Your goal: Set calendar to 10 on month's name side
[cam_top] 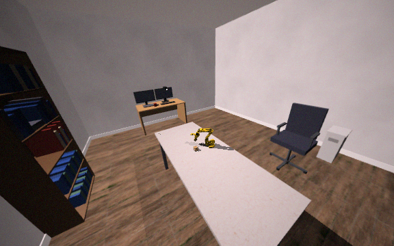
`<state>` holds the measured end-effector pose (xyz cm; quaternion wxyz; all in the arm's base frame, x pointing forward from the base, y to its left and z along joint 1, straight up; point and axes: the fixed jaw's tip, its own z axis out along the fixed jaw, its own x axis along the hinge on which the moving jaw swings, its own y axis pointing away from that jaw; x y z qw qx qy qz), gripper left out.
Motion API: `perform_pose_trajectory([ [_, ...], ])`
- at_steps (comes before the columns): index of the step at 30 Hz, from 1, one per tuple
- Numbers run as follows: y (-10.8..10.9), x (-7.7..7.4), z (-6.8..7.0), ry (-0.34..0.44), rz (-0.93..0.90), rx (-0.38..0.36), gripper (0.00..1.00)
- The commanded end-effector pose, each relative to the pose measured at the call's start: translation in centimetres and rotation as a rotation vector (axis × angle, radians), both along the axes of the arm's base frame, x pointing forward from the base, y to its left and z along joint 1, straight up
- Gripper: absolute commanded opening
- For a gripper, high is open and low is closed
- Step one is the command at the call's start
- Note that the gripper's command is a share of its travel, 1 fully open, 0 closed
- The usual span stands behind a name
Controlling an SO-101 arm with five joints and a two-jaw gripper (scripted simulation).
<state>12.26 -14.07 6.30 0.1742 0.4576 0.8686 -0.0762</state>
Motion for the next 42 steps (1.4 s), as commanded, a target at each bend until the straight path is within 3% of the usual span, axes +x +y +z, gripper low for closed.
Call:
perform_pose_trajectory([
  [1, -0.4, 0.3, 0.7, -0.032, 0.006, -0.045, 0.0],
  [9, -0.7, 0.5, 0.6, -0.061, 0.008, -0.083, 0.0],
  [27, -2.2, 1.5, 0.8, -0.251, 0.015, -0.342, 0.0],
  [42, -2.4, 1.6, 0.8, -0.271, 0.015, -0.37, 0.0],
])
